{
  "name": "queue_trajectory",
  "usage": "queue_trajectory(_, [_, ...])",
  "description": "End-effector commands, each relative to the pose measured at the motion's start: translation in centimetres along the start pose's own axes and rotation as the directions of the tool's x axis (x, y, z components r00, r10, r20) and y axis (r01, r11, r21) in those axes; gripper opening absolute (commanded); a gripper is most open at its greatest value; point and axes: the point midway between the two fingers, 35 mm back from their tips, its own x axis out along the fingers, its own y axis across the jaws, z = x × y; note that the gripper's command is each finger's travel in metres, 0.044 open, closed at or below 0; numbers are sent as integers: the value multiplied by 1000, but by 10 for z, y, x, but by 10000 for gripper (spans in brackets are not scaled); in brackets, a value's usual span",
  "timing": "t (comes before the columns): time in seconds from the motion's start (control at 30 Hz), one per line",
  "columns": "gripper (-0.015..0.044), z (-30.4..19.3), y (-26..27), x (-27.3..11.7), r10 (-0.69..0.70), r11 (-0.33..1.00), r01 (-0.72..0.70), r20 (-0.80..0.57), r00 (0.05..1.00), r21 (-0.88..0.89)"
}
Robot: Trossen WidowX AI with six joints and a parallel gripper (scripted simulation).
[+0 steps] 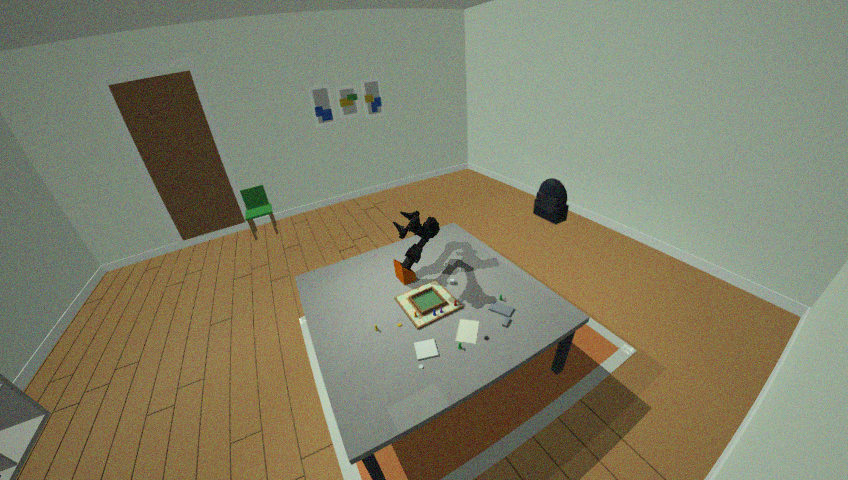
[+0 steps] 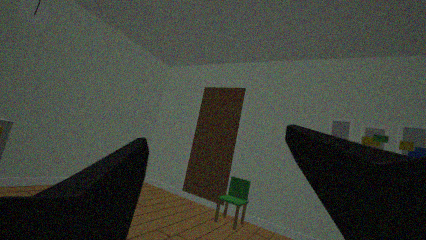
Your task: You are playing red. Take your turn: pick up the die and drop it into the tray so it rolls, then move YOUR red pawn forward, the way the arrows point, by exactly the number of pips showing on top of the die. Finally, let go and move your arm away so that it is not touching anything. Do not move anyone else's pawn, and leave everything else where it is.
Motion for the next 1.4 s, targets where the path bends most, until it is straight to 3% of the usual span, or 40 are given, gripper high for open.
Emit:
queue_trajectory(0.0, [374,2,2,-1,13,1000,-13,8,1000,1])
queue_trajectory(0.13, [275,29,44,-20,268,962,-272,143,953,5])
queue_trajectory(0.27, [275,49,93,-60,562,821,-569,233,794,-39])
queue_trajectory(0.47, [275,50,147,-144,889,443,-887,192,416,-129])
queue_trajectory(0.63, [275,24,165,-223,998,65,-987,8,65,-144])
queue_trajectory(0.8, [275,-18,157,-295,936,-257,-965,-261,-235,-54])
queue_trajectory(0.97, [275,-67,123,-352,721,-437,-890,-543,-431,126])
queue_trajectory(1.17, [275,-117,59,-398,336,-419,-834,-793,-509,358])
queue_trajectory(1.37, [275,-122,46,-402,288,-403,-833,-811,-508,379])
